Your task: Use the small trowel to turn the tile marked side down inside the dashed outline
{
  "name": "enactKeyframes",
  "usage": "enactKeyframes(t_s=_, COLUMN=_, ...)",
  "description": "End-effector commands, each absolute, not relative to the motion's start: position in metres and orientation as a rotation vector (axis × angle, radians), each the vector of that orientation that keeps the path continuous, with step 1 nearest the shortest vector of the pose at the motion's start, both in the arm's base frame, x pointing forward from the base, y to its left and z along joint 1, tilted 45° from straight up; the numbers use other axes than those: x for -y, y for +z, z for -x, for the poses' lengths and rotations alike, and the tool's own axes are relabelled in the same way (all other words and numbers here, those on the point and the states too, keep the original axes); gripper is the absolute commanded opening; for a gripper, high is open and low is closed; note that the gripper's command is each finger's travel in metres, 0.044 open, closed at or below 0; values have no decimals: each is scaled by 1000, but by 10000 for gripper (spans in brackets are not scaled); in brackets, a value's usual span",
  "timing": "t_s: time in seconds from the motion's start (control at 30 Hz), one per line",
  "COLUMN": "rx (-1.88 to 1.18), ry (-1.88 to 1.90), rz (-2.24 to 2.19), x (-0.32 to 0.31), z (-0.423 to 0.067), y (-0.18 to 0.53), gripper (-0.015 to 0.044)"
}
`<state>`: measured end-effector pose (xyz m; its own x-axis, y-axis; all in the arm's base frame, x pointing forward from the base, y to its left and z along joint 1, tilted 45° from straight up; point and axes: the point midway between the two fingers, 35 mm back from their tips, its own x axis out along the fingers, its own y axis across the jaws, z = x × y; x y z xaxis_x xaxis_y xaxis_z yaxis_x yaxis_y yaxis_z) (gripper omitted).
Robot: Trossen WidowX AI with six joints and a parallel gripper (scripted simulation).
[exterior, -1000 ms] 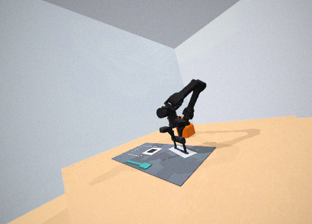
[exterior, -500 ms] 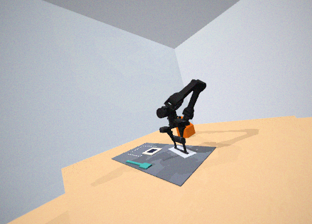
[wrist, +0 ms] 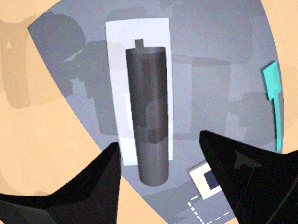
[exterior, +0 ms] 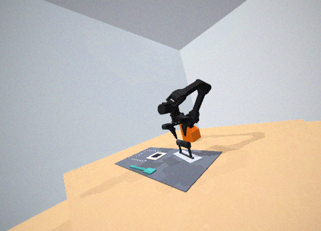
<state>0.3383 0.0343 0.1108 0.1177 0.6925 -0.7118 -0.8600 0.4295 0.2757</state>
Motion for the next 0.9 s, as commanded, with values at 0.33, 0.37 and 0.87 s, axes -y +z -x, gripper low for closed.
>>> enactKeyframes(t_s=0.33, rx=-938, ry=1098, rz=306, x=-33, z=-329, y=112, gripper=300)
enactKeyframes(t_s=0.37, rx=-948, ry=1080, rz=328, x=-36, z=-327, y=110, gripper=300)
enactKeyframes(t_s=0.87, rx=-939, ry=720, rz=563, x=-57, z=-308, y=88, gripper=300)
